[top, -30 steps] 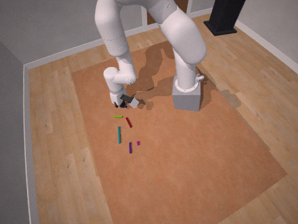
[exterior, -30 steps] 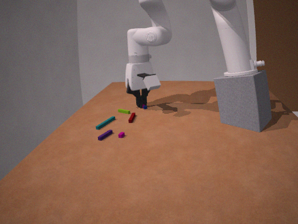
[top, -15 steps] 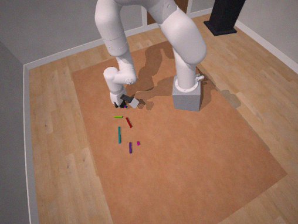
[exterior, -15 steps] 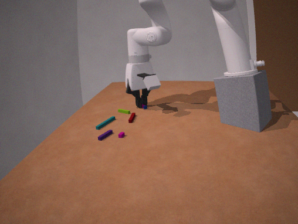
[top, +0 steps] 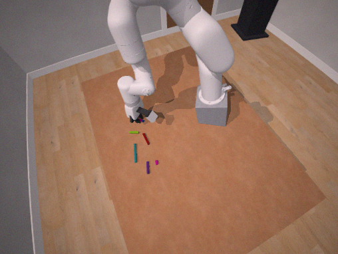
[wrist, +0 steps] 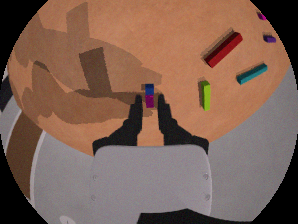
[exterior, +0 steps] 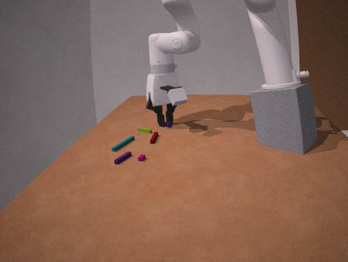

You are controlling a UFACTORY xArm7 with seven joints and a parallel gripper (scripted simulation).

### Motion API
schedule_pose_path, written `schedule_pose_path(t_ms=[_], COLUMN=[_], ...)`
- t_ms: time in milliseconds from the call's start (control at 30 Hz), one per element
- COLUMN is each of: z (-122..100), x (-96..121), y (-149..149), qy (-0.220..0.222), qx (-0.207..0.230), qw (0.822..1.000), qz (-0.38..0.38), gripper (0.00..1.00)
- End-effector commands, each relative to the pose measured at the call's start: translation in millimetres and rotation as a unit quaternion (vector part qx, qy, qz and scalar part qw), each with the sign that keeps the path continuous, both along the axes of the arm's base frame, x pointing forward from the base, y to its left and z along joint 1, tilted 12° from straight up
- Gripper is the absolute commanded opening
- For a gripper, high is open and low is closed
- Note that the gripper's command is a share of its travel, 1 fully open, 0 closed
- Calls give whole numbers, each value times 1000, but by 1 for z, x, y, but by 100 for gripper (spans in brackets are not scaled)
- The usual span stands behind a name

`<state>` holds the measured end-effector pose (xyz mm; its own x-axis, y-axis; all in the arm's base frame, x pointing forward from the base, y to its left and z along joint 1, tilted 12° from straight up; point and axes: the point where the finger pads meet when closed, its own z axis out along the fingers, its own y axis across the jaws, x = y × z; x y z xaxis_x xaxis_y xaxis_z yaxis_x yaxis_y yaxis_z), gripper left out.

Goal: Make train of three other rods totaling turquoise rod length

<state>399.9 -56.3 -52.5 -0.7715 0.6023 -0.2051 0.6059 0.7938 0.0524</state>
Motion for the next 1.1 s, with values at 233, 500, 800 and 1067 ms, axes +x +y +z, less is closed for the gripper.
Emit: schedule_pose_path(t_ms=[233,500,800,1067], z=[16,59,83,89], x=[-2,-11,-16,-17], y=[1,5,7,8], qy=[-1,-1,-1,-1], qx=[0,0,0,0], qw=[1000,1000,1000,1000], qz=[0,0,0,0], gripper=[24,24,24,100])
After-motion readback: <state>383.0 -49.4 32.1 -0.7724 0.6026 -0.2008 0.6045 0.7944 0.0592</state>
